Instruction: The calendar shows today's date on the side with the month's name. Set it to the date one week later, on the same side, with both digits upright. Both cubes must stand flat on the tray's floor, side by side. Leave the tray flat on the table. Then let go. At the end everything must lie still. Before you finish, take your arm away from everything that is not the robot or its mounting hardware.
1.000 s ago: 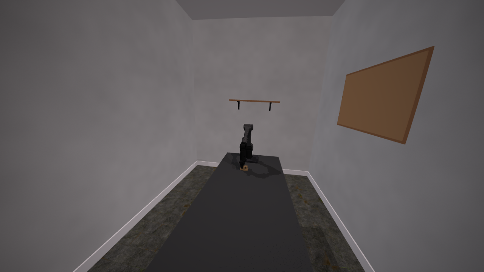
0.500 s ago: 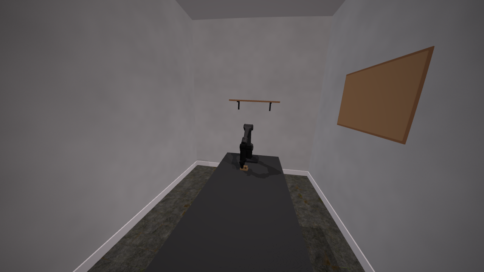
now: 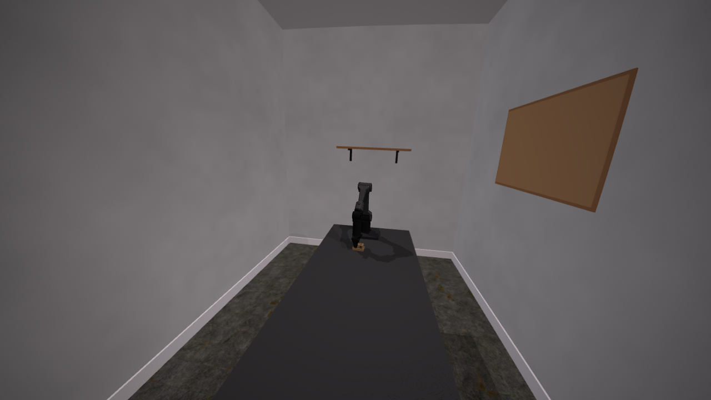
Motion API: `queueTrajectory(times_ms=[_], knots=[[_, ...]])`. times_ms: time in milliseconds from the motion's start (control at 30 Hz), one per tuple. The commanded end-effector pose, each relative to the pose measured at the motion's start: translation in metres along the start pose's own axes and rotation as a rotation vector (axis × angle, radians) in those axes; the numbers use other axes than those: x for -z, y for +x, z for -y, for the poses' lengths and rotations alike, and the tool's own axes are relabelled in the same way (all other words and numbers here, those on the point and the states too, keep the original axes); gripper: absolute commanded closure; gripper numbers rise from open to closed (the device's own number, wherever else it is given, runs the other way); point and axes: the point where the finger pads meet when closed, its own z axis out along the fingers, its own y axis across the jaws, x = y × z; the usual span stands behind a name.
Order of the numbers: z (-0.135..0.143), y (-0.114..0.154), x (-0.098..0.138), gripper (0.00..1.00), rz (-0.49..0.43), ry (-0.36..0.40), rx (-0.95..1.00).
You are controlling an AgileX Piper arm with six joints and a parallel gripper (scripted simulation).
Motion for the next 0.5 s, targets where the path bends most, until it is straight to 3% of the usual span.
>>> queueTrajectory(times_ms=[0, 133, 367, 467], knots=[[0.001, 0.0, 0.005, 0.64, 0.001, 0.005, -0.001], [0.001, 0.0, 0.022, 0.64, 0.001, 0.005, -0.001], [0.001, 0.0, 0.074, 0.64, 0.001, 0.005, -0.001], [0.001, 0.0, 0.08, 0.64, 0.001, 0.005, -0.001]])
